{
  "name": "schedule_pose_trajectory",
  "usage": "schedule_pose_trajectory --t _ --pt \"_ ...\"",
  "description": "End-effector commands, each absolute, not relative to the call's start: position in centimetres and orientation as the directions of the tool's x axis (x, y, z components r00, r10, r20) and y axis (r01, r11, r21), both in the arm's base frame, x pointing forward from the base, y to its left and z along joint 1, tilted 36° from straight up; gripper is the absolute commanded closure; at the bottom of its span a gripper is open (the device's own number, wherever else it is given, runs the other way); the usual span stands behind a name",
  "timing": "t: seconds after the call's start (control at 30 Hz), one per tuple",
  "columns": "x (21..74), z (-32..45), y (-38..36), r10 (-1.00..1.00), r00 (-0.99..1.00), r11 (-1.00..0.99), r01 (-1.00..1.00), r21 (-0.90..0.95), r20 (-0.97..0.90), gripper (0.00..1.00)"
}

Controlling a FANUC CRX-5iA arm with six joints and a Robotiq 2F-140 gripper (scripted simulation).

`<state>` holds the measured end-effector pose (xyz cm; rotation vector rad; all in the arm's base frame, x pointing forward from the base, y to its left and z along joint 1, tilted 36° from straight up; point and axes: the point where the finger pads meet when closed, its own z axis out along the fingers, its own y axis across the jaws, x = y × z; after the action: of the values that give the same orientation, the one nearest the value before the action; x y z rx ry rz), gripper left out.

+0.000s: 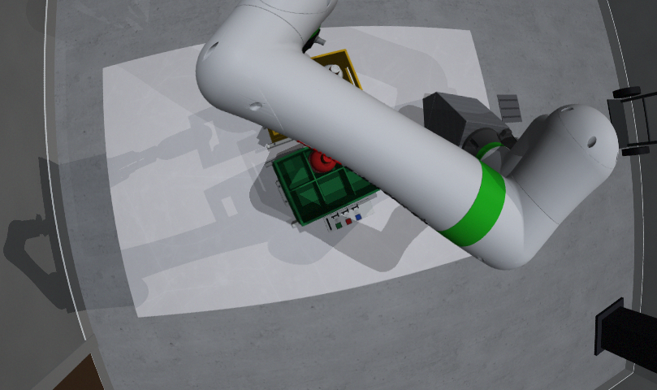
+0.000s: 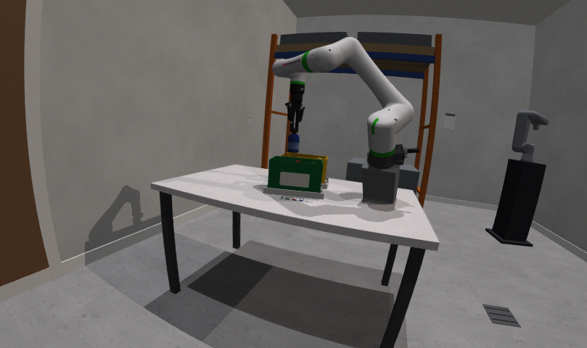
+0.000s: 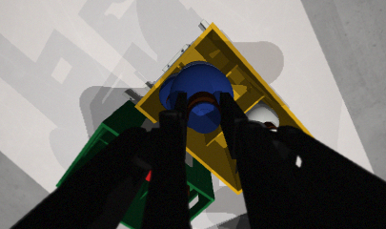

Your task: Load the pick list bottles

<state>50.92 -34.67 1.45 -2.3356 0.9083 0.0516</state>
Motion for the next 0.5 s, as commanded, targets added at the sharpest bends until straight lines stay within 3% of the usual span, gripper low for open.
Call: schedule_pose_trajectory --t 0.0,0.47 --pt "50.9 1.8 -34.3 -0.598 0.762 -0.568 -0.622 -0.539 -0.248 0.90" --pt "50.9 3.2 -32.4 -0.598 0.762 -0.568 -0.622 -0.539 -0.248 0.90"
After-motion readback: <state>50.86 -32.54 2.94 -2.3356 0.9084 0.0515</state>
